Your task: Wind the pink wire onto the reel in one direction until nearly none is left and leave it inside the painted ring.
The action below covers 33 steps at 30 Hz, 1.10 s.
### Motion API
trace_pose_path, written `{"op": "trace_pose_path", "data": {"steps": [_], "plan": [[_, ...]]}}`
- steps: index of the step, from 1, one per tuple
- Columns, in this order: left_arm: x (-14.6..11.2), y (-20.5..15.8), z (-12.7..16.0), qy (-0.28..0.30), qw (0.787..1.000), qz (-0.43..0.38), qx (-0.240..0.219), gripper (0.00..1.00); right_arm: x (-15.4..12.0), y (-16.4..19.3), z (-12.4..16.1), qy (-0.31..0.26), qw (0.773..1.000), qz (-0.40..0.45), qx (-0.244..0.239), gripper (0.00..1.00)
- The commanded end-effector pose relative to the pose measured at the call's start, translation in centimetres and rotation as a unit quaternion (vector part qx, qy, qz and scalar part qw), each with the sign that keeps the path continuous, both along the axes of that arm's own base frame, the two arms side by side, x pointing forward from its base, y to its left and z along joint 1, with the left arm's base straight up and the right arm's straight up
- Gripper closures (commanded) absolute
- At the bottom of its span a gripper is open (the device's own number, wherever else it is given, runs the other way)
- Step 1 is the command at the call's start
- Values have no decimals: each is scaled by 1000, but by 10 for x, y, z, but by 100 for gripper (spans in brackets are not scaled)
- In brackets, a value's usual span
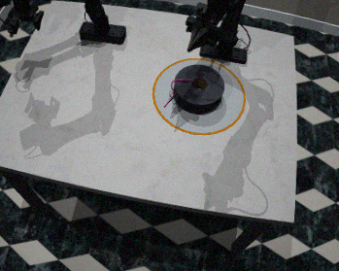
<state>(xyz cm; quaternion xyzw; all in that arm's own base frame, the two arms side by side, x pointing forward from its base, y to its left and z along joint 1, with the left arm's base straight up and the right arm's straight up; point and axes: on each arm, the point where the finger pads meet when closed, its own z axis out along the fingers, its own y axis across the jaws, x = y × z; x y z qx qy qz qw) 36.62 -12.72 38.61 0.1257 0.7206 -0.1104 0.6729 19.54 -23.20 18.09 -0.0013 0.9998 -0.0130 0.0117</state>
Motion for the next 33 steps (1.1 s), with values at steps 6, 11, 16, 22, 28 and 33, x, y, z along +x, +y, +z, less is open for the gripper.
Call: {"op": "trace_pose_path", "data": {"steps": [6, 11, 16, 22, 28, 33], "plan": [[4, 35, 21, -32, 998, 45, -15, 100, 4, 0, 16, -16, 1000, 1, -19, 0], [15, 114, 21, -34, 988, 149, -11, 100, 4, 0, 16, -16, 1000, 1, -19, 0], [11, 182, 21, -34, 971, 236, -8, 100, 4, 0, 16, -16, 1000, 1, -19, 0], [-36, 318, 21, -35, 909, 415, -2, 100, 4, 0, 16, -16, 1000, 1, -19, 0], [-130, 427, 21, -35, 814, 579, 5, 100, 4, 0, 16, -16, 1000, 1, -19, 0], [-191, 466, 21, -34, 756, 654, 8, 100, 4, 0, 16, -16, 1000, 1, -19, 0]]}}
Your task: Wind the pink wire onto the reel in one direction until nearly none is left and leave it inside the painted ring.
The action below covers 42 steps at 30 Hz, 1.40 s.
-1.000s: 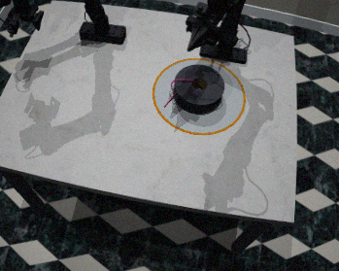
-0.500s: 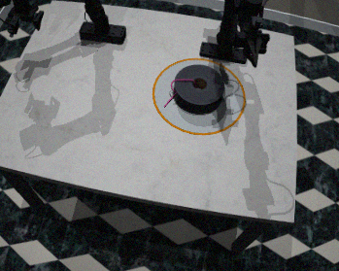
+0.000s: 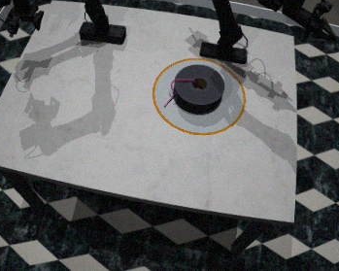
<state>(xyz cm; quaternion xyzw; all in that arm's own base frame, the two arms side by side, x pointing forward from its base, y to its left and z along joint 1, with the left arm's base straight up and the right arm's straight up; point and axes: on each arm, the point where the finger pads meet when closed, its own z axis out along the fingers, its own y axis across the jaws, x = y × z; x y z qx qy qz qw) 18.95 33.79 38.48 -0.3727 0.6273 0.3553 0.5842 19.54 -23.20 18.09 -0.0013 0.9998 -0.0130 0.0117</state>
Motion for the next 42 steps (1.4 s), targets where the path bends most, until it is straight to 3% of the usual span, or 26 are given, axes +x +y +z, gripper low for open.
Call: {"op": "trace_pose_path", "data": {"steps": [1, 3, 5, 10, 13, 15, 17, 27, 29, 37, 42], "plan": [[-36, 11, 22, -19, 999, 36, 27, 100, 4, 0, 16, -16, 1000, 1, -19, 0], [-74, 26, 22, -17, 995, 89, 28, 100, 4, 0, 16, -16, 1000, 1, -19, 0], [-96, 32, 22, -17, 992, 119, 28, 100, 4, 0, 16, -16, 1000, 1, -19, 0], [-121, 38, 22, -16, 988, 153, 29, 100, 4, 0, 16, -16, 1000, 1, -19, 0], [-123, 38, 22, -15, 987, 155, 29, 100, 4, 0, 16, -16, 1000, 1, -19, 0], [-123, 38, 22, -15, 987, 155, 29, 100, 4, 0, 16, -16, 1000, 1, -19, 12], [-123, 38, 22, -15, 987, 155, 29, 100, 4, 0, 16, -16, 1000, 1, -19, 12], [-123, 38, 22, -15, 987, 155, 29, 100, 4, 0, 16, -16, 1000, 1, -19, 70], [-123, 38, 22, -15, 987, 155, 29, 100, -10, 17, 15, -16, 1000, 1, -19, 70], [-123, 38, 22, -15, 987, 155, 29, 100, -5, 20, 11, -15, 1000, 10, -19, 70], [-123, 38, 22, -15, 987, 155, 29, 100, 0, 39, 3, -14, 999, 35, -19, 70]]}}
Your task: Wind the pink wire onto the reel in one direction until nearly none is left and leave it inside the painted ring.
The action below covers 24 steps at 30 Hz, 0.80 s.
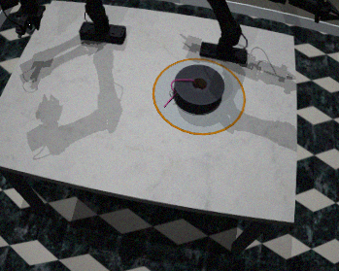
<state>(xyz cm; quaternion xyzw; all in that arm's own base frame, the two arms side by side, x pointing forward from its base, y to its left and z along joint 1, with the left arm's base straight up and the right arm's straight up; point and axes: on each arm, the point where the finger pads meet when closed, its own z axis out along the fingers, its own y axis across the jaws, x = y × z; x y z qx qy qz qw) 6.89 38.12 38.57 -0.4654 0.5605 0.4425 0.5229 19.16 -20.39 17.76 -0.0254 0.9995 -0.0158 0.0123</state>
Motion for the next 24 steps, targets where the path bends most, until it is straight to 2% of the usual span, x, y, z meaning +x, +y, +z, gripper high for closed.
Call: {"op": "trace_pose_path", "data": {"steps": [1, 7, 9, 11, 19, 24], "plan": [[-3, -5, 21, -10, 1000, -1, 29, 100, 4, 17, 5, -14, 1000, 19, -15, 70], [-3, -5, 21, -10, 1000, -1, 29, 100, 8, 73, -2, -12, 996, 84, -14, 70], [-3, -5, 21, -10, 1000, -1, 29, 100, 8, 73, -2, -12, 996, 84, -14, 70], [-3, -5, 21, -10, 1000, -1, 29, 100, 9, 93, -7, -10, 993, 113, -14, 70], [-3, -5, 21, -10, 1000, -1, 29, 100, 15, 198, -31, -4, 973, 229, -11, 70], [-3, -5, 21, -10, 1000, -1, 29, 100, 28, 269, -48, 0, 948, 319, -9, 70]]}}
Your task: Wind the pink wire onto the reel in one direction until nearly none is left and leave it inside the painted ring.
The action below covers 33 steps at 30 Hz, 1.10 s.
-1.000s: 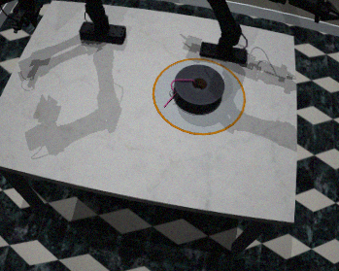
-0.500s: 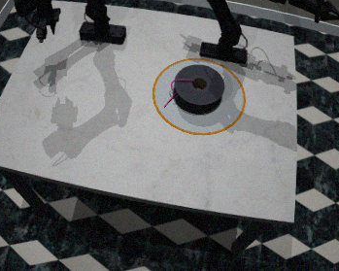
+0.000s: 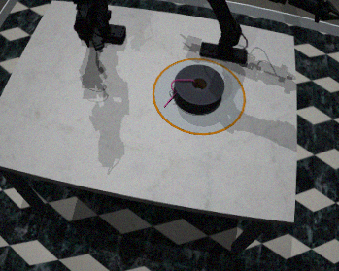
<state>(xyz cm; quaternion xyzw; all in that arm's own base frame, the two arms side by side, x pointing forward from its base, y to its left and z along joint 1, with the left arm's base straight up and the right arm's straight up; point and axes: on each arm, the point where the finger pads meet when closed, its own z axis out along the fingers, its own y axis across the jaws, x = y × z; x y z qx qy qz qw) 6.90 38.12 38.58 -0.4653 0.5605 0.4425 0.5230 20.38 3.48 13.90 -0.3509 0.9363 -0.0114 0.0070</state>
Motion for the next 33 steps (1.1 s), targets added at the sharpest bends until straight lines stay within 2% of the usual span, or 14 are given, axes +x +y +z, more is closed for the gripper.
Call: {"op": "trace_pose_path", "data": {"steps": [1, 2, 7, 17, 19, 28, 33], "plan": [[-3, -5, 21, -10, 1000, -1, 29, 100, 16, 30, -10, -12, 1000, -9, -5, 70], [-3, -5, 21, -10, 1000, -1, 29, 100, 16, 30, -10, -12, 1000, -9, -5, 70], [-3, -5, 21, -10, 1000, -1, 29, 100, 20, 122, -27, -6, 992, 128, -3, 70], [-3, -5, 21, -10, 1000, -1, 29, 100, 31, 273, -49, 4, 943, 334, -1, 70], [-3, -5, 21, -10, 1000, -1, 29, 100, 31, 273, -49, 4, 943, 334, -1, 70], [-3, -5, 21, -10, 1000, -1, 29, 100, 18, 362, -60, 10, 894, 449, 1, 70], [-3, -5, 21, -10, 1000, -1, 29, 100, 15, 381, -65, 12, 876, 483, 2, 70]]}}
